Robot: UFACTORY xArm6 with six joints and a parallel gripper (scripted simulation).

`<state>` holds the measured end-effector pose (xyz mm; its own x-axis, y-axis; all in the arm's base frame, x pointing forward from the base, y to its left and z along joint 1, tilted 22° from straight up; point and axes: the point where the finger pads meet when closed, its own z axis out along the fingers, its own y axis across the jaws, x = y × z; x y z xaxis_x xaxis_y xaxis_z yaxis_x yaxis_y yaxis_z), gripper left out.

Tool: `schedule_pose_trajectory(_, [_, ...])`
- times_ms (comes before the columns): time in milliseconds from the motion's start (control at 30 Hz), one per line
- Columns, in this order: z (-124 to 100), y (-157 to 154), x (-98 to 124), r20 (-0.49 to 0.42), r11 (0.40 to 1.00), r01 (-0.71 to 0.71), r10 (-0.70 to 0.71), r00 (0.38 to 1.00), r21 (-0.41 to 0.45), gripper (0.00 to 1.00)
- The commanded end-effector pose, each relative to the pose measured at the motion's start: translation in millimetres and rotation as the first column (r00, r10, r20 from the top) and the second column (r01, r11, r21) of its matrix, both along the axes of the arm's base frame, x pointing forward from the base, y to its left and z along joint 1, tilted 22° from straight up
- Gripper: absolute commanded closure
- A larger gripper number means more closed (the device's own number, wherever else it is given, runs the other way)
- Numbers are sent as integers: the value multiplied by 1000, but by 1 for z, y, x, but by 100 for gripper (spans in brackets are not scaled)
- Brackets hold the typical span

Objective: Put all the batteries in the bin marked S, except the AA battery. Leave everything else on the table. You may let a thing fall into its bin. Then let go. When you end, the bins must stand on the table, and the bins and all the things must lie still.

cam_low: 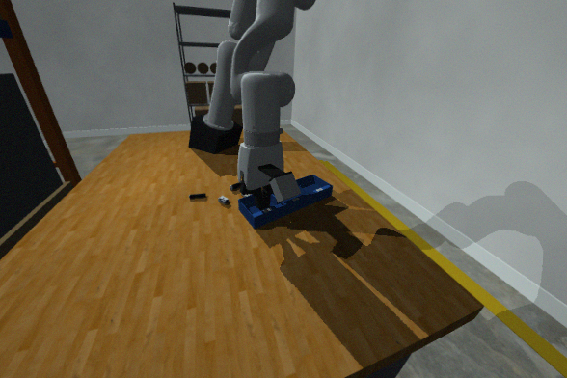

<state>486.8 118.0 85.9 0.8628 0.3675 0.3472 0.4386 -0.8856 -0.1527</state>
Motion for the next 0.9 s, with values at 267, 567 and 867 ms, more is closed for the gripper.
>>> schedule_pose_trajectory(267, [9, -2, -1, 4, 1000, 1, -1, 1000, 1, 93])
schedule_pose_trajectory(567, [17, -5, -3, 4, 1000, 1, -1, 1000, 1, 93])
schedule_pose_trajectory(867, [29, -8, -6, 4, 1000, 1, -1, 1000, 0, 93])
